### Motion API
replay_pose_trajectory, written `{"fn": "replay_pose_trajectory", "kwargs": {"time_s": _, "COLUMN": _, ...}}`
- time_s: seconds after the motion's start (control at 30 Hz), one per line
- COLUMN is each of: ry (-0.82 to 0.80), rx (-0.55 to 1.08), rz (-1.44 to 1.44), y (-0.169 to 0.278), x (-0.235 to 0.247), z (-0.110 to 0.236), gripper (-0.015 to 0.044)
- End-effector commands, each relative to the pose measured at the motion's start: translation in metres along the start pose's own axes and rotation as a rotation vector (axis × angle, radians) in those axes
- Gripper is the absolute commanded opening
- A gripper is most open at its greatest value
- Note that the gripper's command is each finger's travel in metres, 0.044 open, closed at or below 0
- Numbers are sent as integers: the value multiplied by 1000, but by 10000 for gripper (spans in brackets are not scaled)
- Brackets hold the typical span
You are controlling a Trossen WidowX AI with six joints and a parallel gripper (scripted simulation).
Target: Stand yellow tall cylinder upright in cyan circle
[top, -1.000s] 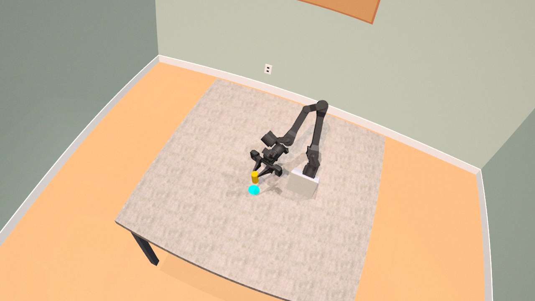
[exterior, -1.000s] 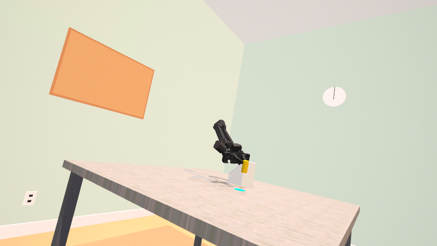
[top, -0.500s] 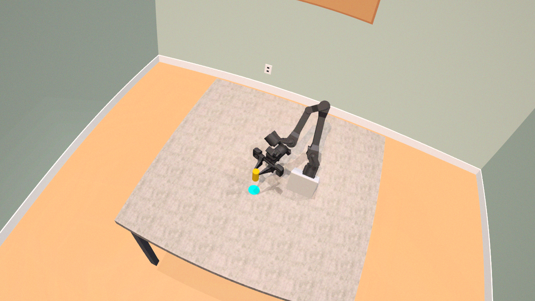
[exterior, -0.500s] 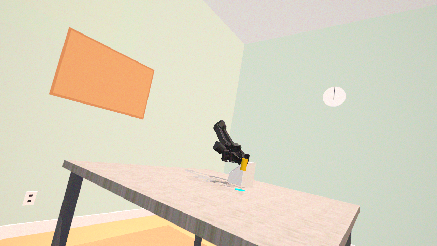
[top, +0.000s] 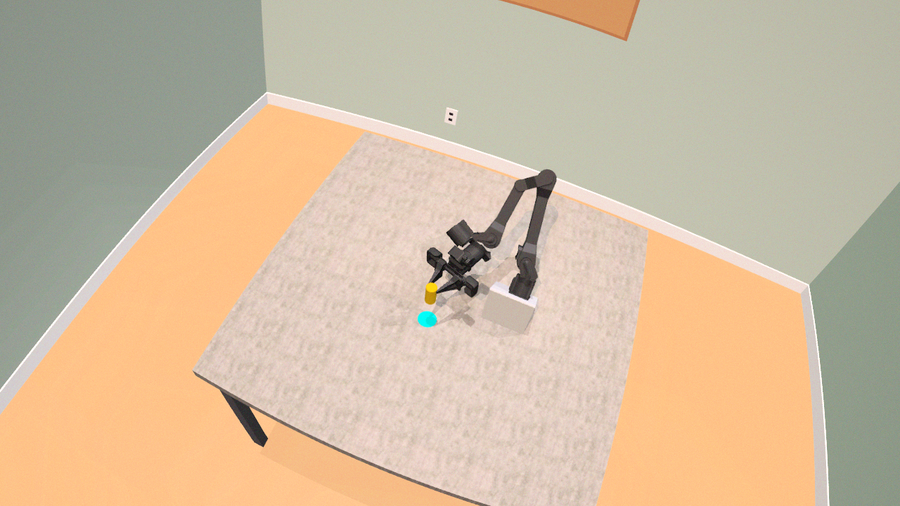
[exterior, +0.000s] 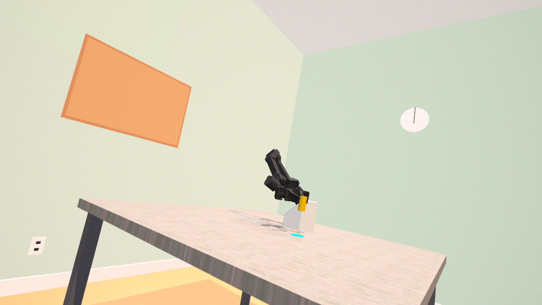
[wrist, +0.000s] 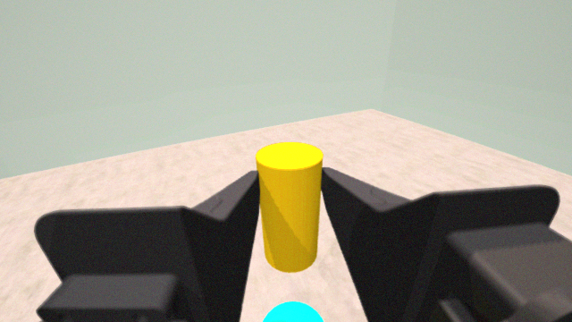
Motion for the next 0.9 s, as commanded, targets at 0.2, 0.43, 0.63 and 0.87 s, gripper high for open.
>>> {"fn": "replay_pose_trajectory", "kwargs": {"time_s": 0.2, "ry": -2, "rx": -1, "rz": 6, "y": 9, "x": -1, "z": -1, "gripper": 105}}
{"fn": "replay_pose_trajectory", "kwargs": {"time_s": 0.43, "ry": -7, "rx": 6, "rz": 8, "y": 29, "x": -2, "z": -3, "gripper": 105}}
{"fn": "replay_pose_trajectory", "kwargs": {"time_s": 0.63, "ry": -8, "rx": 8, "rz": 8, "y": 46, "x": -2, "z": -5, "gripper": 105}}
{"fn": "replay_pose_trajectory", "kwargs": {"time_s": 0.87, "ry": -8, "rx": 6, "rz": 7, "y": 66, "x": 1, "z": -6, "gripper": 105}}
Point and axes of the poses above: the point midway between the two fingers, 35 mm back from their tips, its own z axis back along the fingers, its own x axis across the jaws, y = z × x, the point moved 7 cm from there along z, back along the fingers, and after that the axes turned 4 degrees about z, right-handed, at the moved point
